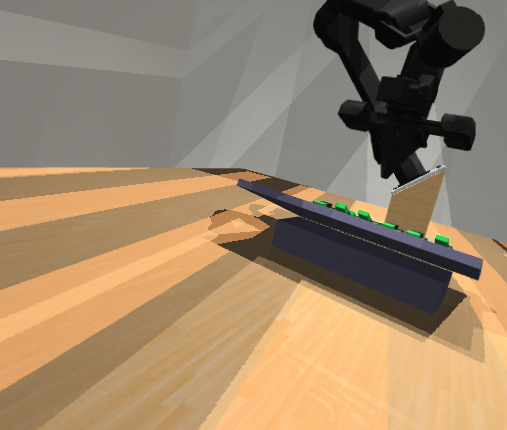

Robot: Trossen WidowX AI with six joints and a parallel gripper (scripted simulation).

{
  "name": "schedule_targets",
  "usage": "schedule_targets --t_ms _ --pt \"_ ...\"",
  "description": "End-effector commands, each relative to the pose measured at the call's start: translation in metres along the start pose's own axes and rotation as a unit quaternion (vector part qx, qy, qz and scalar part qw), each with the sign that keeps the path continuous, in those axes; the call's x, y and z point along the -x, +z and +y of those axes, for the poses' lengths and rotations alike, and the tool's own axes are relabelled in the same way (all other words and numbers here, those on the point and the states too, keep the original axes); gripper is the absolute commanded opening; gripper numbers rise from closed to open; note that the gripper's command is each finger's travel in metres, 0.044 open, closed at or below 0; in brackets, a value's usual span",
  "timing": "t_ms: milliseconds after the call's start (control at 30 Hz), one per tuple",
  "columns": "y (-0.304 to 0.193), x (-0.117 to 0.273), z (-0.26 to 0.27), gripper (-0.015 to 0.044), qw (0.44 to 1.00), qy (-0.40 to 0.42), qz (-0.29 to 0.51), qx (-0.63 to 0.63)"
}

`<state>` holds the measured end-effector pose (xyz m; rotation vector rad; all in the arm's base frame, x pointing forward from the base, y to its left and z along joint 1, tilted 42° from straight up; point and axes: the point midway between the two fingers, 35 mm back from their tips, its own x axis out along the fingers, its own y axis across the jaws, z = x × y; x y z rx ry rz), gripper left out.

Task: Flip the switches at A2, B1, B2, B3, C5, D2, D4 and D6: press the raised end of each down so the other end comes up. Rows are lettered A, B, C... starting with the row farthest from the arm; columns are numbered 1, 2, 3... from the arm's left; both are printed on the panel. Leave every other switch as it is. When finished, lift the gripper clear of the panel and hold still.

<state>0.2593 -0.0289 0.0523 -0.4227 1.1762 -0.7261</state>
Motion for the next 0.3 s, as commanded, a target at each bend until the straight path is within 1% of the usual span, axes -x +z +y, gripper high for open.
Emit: schedule_targets --t_ms 0,267 --pt "0.0148 0.0012 0.0321 0.0000 1.000 -0.002 0.000 0.001" --pt "0.0154 0.0012 0.0338 0.0000 1.000 -0.002 0.000 0.001"
